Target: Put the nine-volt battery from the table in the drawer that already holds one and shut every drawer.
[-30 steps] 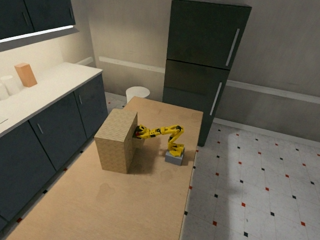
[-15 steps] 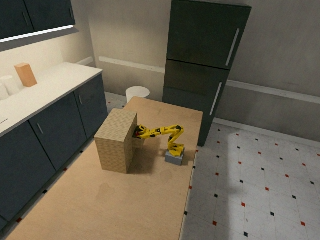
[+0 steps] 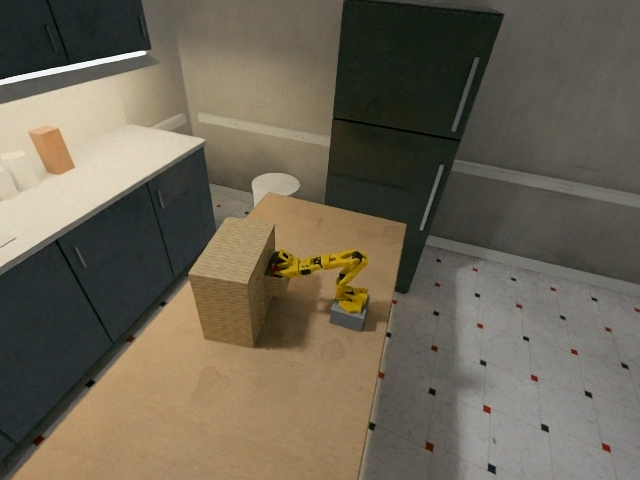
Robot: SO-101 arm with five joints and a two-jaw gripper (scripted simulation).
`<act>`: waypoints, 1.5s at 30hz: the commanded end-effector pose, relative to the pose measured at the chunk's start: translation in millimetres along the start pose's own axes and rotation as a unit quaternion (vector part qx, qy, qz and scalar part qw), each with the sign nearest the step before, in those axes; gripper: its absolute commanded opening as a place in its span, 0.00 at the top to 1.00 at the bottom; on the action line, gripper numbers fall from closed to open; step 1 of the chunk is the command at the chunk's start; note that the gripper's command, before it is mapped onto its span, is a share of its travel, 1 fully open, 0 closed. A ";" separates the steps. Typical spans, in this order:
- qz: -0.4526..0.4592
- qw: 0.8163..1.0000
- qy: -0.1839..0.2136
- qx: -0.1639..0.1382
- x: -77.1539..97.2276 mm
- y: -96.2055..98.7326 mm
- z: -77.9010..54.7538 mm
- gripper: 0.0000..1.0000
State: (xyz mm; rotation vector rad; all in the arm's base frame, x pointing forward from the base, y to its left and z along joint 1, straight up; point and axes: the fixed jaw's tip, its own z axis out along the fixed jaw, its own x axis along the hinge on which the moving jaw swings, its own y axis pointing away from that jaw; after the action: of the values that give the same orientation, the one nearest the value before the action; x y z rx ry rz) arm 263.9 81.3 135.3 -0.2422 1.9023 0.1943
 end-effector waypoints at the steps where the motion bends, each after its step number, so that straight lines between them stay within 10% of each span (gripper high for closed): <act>1: -0.004 1.000 0.001 -0.001 2.1 0.3 0.5 0.84; 45: -0.008 1.000 0.001 -0.001 -14.7 0.5 -4.1 0.66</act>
State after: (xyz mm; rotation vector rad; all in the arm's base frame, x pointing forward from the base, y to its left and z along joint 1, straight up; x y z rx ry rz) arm 264.4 81.5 139.5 -0.2486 1.9152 0.1896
